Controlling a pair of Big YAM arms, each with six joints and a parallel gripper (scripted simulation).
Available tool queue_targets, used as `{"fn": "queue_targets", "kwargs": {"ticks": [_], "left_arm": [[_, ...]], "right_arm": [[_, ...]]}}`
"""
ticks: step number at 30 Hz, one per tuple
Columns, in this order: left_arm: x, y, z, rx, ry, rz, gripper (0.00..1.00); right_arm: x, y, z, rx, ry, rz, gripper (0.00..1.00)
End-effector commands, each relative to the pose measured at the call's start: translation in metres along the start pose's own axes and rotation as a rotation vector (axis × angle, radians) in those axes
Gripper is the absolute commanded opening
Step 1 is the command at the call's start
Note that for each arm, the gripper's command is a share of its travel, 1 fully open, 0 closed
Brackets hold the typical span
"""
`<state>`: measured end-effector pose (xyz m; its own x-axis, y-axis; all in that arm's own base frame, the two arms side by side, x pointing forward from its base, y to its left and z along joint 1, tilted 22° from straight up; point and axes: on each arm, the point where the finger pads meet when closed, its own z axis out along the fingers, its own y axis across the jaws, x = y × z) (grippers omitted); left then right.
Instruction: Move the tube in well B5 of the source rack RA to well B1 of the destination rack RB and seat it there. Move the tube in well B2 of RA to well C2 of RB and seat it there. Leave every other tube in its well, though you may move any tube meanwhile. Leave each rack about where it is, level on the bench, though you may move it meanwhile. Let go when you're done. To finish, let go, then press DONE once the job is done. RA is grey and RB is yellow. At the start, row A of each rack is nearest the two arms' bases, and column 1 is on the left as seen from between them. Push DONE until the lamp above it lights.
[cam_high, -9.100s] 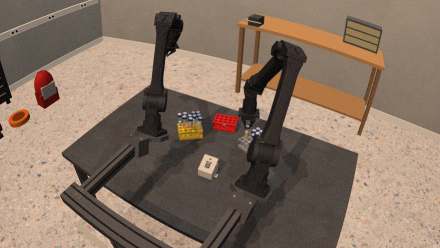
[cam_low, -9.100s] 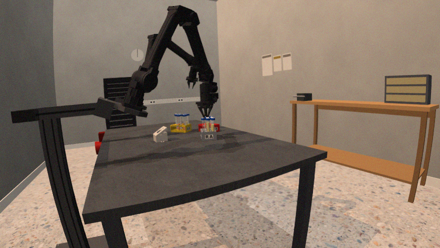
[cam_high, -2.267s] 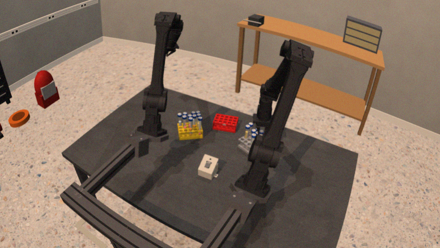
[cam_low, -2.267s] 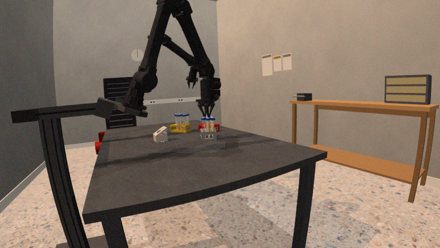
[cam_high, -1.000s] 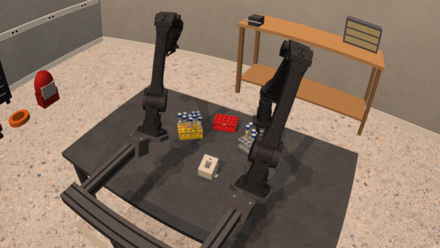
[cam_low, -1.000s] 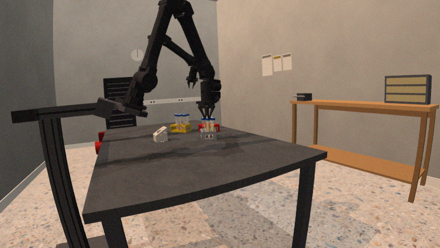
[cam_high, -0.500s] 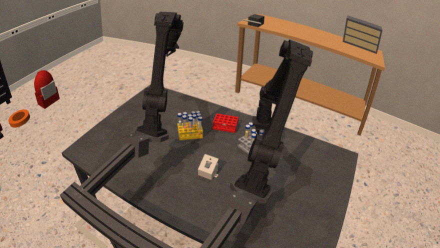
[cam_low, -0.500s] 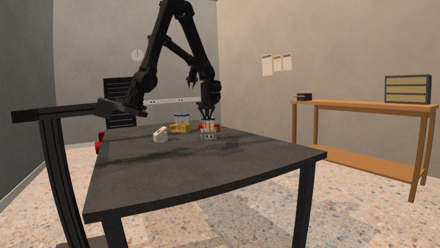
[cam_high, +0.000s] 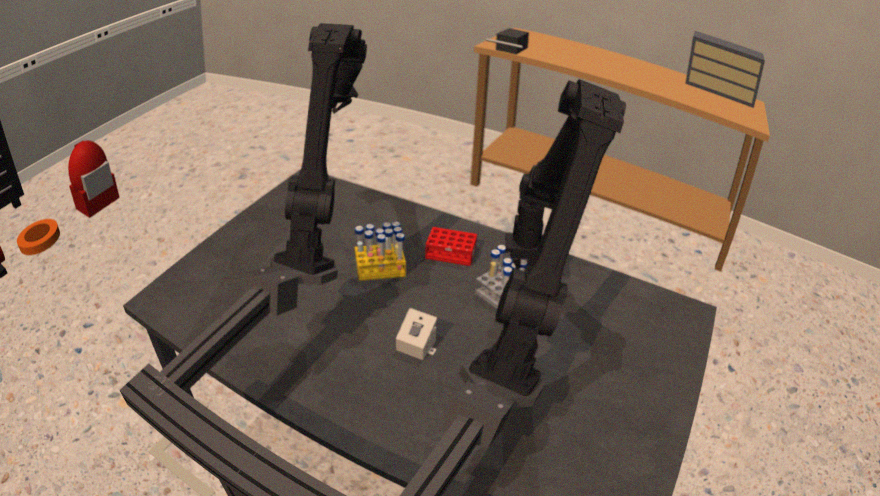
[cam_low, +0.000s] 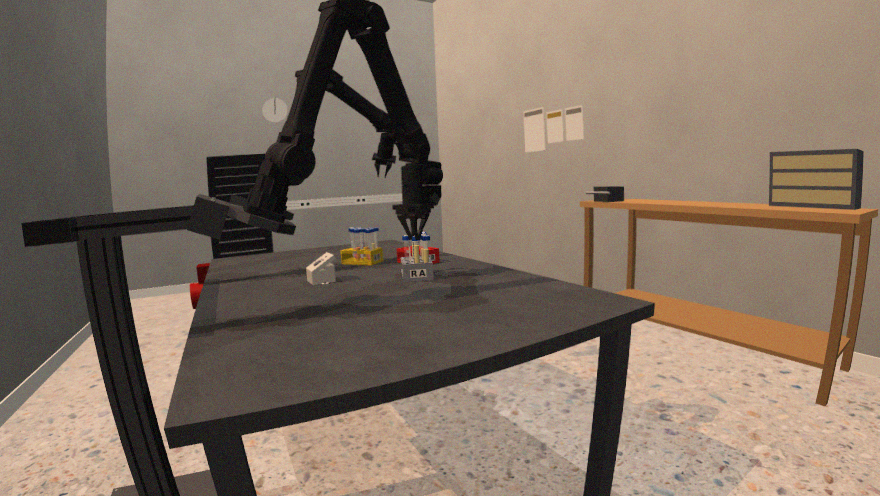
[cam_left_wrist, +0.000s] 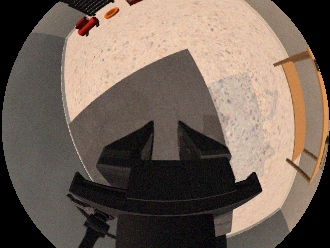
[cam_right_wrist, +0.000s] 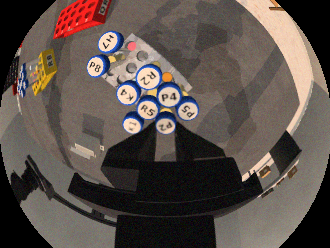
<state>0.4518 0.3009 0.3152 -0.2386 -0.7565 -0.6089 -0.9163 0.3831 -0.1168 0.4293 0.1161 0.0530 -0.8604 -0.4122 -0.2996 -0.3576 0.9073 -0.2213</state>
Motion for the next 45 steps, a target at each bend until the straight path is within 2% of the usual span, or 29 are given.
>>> {"fn": "queue_targets", "kwargs": {"ticks": [1, 23, 28, 45], "left_arm": [[-0.015, -0.005, -0.013, 0.021, -0.031, -0.013, 0.3], [-0.015, -0.005, -0.013, 0.021, -0.031, -0.013, 0.3], [-0.015, -0.005, -0.013, 0.021, -0.031, -0.013, 0.3], [-0.015, -0.005, -0.013, 0.021, -0.031, -0.013, 0.3]], "right_arm": [[-0.012, -0.002, -0.005, 0.002, -0.028, 0.004, 0.0], [-0.007, -0.004, -0.001, 0.002, -0.024, 0.002, 0.0], [-0.011, -0.004, -0.011, 0.003, -0.044, 0.006, 0.0], [0.0, 0.003, -0.014, -0.002, -0.016, 0.003, 0.0]]}}
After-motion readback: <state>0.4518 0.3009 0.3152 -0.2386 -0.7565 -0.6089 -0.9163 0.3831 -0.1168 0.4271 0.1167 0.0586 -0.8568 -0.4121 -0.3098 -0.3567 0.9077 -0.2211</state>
